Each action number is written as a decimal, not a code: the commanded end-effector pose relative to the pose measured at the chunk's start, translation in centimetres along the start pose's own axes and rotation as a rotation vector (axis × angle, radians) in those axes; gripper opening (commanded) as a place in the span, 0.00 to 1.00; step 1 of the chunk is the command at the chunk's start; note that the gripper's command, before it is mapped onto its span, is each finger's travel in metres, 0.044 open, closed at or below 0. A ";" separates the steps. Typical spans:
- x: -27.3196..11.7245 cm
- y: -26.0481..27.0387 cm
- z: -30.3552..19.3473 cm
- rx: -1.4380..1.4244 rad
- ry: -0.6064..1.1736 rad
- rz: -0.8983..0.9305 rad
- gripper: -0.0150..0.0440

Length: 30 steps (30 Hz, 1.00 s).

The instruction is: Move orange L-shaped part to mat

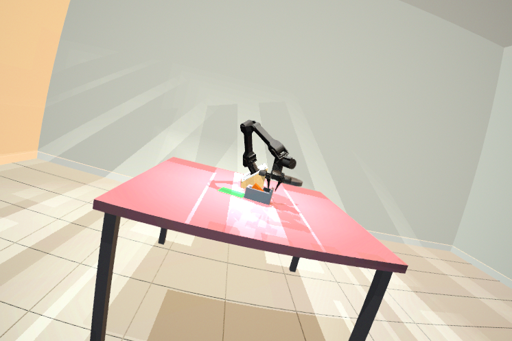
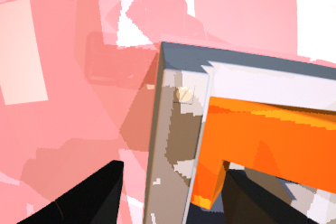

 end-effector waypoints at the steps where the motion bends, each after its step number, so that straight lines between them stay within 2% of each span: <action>1: 0.4 -0.1 0.0 -0.006 -0.001 -0.005 0.56; 30: 4.0 -0.1 0.0 -0.005 -0.002 -0.006 0.56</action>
Point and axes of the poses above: the point midway between the two fingers, 35 mm back from their tips, its own x axis out along the fingers, its own y axis across the jaws, z = x × y, the point moved 3 cm from there along -x, back along the fingers, and after that the axes turned 1 degree about -x, right-handed, at the moved point
